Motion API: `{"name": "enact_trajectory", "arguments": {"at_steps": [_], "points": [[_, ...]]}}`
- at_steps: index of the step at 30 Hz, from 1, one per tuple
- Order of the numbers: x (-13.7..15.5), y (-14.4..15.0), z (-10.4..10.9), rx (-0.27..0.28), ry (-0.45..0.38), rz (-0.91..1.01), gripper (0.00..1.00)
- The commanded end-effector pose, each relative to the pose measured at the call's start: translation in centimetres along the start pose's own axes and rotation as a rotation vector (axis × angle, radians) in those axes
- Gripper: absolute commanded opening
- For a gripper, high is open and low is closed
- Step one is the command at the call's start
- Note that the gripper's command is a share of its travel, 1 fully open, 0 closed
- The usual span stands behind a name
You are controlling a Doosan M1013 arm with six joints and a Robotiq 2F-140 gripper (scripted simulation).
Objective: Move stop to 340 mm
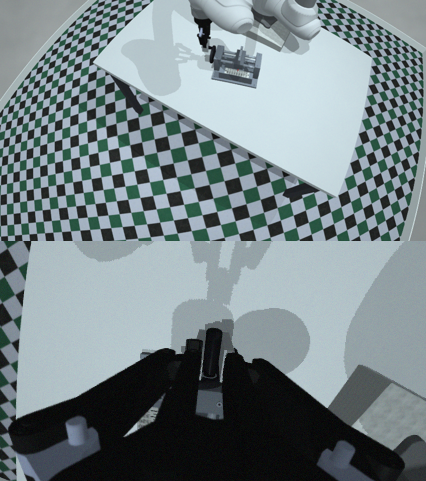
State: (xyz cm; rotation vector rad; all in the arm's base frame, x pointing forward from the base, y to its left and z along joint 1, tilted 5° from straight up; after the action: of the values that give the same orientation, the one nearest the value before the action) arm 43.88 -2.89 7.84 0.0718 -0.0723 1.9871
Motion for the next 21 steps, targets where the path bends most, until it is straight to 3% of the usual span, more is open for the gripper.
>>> {"name": "enact_trajectory", "arguments": {"at_steps": [1, 21], "points": [[0.0, 0.4, -0.4, 0.0, 0.0, 0.0, 0.04], [-0.1, 1.0, -3.5, 0.0, 0.0, 0.0, 0.04]]}}
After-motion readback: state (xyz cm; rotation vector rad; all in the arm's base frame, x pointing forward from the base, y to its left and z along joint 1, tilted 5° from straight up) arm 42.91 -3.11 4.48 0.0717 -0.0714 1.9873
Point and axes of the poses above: the point where the finger pads meet when closed, its own z axis back along the fingers, its own y axis across the jaws, x = y × z, the point moved 3 cm from there along z, back along the fingers, and after that the axes turned 5 degrees about -z, right-handed, at the moved point
